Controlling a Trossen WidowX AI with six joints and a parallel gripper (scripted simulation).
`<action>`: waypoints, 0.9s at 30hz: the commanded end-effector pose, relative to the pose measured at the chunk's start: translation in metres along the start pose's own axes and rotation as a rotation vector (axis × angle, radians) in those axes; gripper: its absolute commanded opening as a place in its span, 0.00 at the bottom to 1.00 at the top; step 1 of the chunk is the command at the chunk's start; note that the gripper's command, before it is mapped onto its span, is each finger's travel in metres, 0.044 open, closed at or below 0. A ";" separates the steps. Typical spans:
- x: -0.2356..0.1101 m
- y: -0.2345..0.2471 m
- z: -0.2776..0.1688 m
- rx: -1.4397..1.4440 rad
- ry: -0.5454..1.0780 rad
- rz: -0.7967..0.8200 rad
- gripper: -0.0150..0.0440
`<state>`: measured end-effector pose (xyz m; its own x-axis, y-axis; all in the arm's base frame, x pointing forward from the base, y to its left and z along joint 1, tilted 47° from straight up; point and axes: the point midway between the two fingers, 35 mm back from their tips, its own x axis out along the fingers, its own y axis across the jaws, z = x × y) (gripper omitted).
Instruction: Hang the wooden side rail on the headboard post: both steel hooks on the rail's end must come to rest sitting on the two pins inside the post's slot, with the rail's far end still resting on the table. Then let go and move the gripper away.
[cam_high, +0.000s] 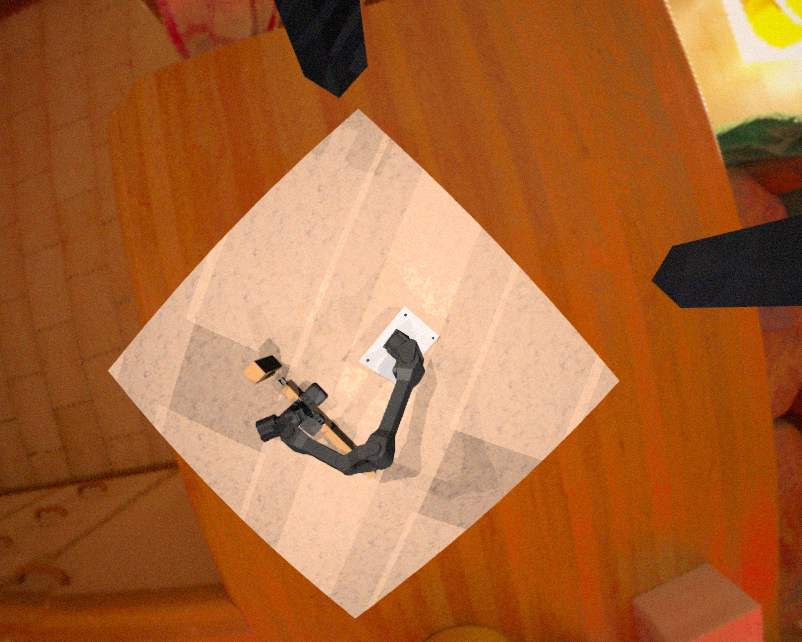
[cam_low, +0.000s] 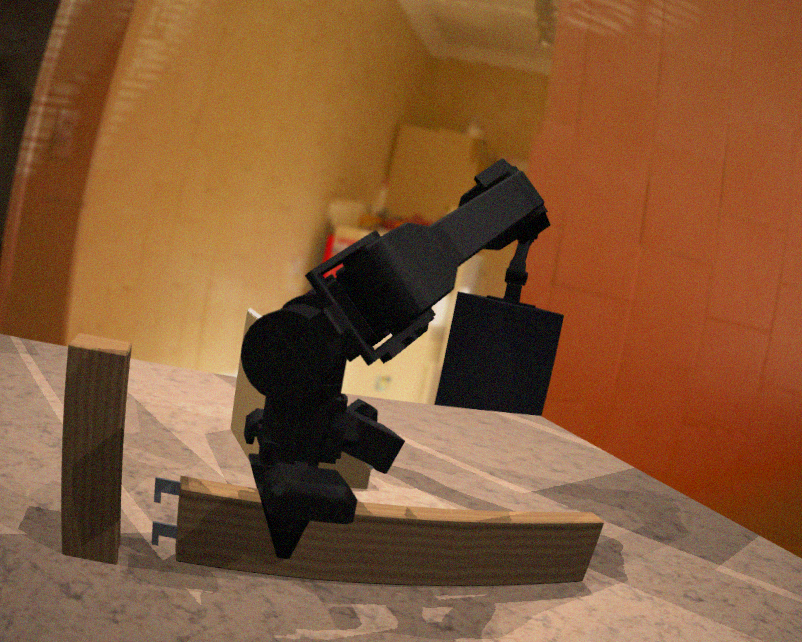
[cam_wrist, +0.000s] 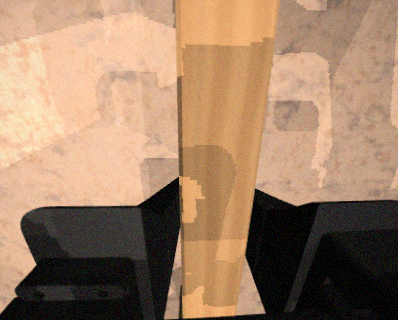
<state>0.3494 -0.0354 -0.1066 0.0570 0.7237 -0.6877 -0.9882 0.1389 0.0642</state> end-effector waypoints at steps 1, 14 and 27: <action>-0.004 -0.001 -0.001 0.000 -0.001 -0.010 0.25; -0.007 -0.001 -0.001 0.000 -0.001 -0.010 0.25; -0.009 -0.001 -0.001 0.000 -0.001 -0.010 0.25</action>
<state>0.3493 -0.0385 -0.1034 0.0572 0.7240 -0.6875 -0.9882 0.1390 0.0642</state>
